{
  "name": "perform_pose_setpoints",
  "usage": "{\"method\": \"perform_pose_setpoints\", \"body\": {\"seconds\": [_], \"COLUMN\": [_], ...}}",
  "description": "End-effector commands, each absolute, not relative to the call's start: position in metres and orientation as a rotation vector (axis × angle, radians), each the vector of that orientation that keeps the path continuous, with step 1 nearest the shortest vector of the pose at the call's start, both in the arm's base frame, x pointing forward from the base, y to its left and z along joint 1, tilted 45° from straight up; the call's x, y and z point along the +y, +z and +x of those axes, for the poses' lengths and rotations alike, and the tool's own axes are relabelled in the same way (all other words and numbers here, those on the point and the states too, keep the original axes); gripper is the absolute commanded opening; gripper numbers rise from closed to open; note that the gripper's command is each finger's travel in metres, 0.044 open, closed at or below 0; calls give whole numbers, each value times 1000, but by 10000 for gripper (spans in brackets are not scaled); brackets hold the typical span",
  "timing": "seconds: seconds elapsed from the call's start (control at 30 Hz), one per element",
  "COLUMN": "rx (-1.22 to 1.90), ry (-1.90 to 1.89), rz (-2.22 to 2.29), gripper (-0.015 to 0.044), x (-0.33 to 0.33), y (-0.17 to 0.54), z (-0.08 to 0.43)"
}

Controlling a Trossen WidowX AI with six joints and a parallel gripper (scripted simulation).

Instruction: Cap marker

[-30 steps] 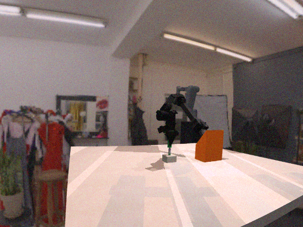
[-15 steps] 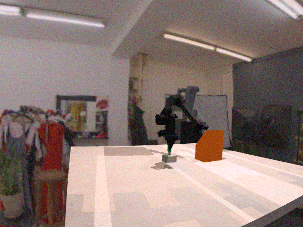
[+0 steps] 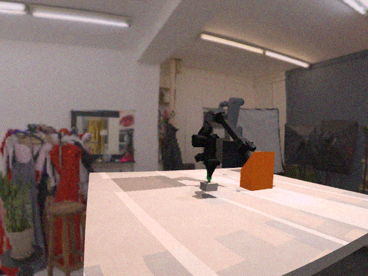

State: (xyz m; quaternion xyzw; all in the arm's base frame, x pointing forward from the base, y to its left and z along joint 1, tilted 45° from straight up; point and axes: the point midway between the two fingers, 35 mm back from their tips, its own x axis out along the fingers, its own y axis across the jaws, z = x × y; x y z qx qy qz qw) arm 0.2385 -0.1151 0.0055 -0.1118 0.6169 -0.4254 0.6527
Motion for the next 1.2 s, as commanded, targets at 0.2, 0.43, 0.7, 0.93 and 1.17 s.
{"method": "perform_pose_setpoints", "body": {"seconds": [0.2, 0.43, 0.7, 0.93, 1.17], "rx": [1400, 1400, 1402, 1496, 1546], "ry": [-965, -965, -962, -828, -746], "rz": [-253, -253, -250, -398, -483], "gripper": [289, 440, 440, 335, 151], "x": [-115, -115, -62, -65, -67], "y": [6, 6, 58, 53, 50], "z": [239, 239, 248, 249, 249]}}
